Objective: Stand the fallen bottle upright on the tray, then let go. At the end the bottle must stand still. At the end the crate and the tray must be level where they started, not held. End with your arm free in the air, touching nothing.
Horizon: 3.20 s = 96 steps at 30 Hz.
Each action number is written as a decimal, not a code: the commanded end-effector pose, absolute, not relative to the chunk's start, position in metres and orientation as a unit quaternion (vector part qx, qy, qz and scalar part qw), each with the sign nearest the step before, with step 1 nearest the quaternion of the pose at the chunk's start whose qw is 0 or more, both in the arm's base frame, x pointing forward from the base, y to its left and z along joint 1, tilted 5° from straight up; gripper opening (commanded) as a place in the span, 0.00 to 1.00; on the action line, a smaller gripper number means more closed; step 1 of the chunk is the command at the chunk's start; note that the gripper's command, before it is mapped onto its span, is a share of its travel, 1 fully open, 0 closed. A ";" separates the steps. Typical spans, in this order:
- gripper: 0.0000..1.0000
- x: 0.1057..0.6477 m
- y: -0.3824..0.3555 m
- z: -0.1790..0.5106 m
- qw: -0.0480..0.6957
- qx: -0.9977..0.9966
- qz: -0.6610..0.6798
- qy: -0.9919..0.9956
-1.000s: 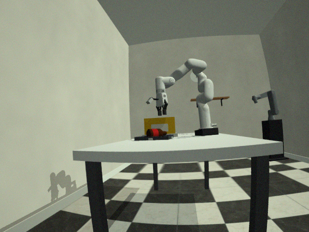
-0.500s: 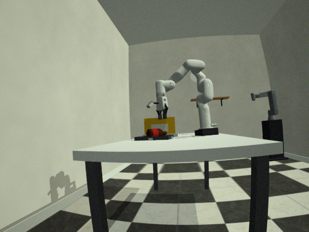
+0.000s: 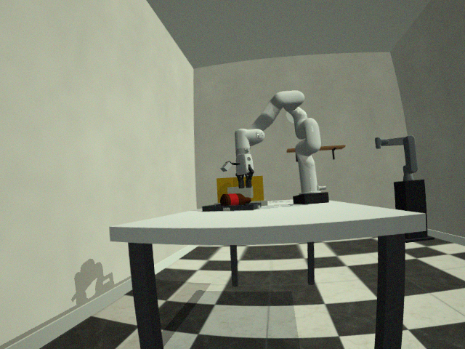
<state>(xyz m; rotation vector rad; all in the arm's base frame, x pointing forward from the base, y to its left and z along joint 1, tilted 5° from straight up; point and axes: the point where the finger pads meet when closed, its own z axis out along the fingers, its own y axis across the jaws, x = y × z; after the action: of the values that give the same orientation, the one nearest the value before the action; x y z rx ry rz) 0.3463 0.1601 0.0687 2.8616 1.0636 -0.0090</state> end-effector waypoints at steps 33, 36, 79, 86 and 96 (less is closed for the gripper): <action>0.65 0.349 0.158 0.035 0.044 0.936 0.000 0.348; 0.65 0.349 0.158 0.035 0.044 0.936 0.000 0.348; 0.65 0.351 0.158 0.032 0.044 0.936 0.000 0.348; 0.65 0.351 0.158 0.026 0.044 0.936 0.000 0.348; 0.65 0.351 0.157 0.017 0.044 0.936 0.000 0.348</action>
<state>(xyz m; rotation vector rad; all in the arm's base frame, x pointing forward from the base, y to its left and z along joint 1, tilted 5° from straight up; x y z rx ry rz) 0.3499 0.1569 0.0193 2.8615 1.0634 -0.0066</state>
